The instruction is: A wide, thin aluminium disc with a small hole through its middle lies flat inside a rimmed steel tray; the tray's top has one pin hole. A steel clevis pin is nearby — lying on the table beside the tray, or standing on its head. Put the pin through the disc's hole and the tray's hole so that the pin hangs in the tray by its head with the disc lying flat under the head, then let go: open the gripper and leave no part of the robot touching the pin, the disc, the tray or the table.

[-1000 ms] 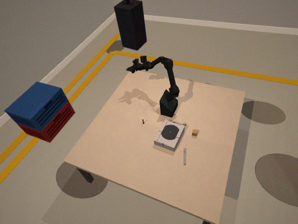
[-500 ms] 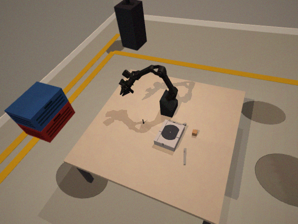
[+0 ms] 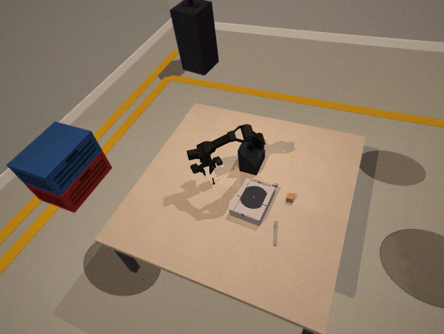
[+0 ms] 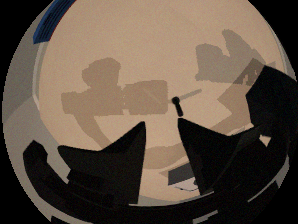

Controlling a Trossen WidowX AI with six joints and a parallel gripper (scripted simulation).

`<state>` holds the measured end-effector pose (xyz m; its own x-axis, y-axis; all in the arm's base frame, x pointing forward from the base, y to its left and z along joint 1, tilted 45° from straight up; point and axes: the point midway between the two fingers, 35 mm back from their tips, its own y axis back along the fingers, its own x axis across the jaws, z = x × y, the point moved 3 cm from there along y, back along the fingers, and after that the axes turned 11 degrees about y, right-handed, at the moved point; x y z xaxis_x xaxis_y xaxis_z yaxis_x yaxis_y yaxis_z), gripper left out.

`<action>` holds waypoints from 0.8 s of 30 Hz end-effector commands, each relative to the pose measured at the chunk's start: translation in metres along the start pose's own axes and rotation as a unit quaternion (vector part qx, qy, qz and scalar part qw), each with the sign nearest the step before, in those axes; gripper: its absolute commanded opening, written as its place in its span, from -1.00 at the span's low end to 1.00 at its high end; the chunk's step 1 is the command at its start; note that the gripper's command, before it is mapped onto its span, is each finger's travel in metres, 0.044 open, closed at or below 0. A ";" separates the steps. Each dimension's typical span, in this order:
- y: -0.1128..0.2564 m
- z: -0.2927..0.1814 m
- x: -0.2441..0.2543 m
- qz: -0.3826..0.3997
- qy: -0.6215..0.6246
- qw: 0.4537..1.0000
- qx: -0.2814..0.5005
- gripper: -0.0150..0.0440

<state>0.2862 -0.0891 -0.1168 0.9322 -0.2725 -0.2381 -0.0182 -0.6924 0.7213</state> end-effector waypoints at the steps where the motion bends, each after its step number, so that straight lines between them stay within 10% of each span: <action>1: -0.012 -0.020 -0.017 -0.060 -0.030 0.997 -0.030 0.05; 24: -0.035 -0.018 -0.019 -0.061 -0.030 0.997 -0.029 0.05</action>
<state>0.2794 -0.0520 -0.1201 0.9090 -0.2297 -0.3479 0.1075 -0.6771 0.7280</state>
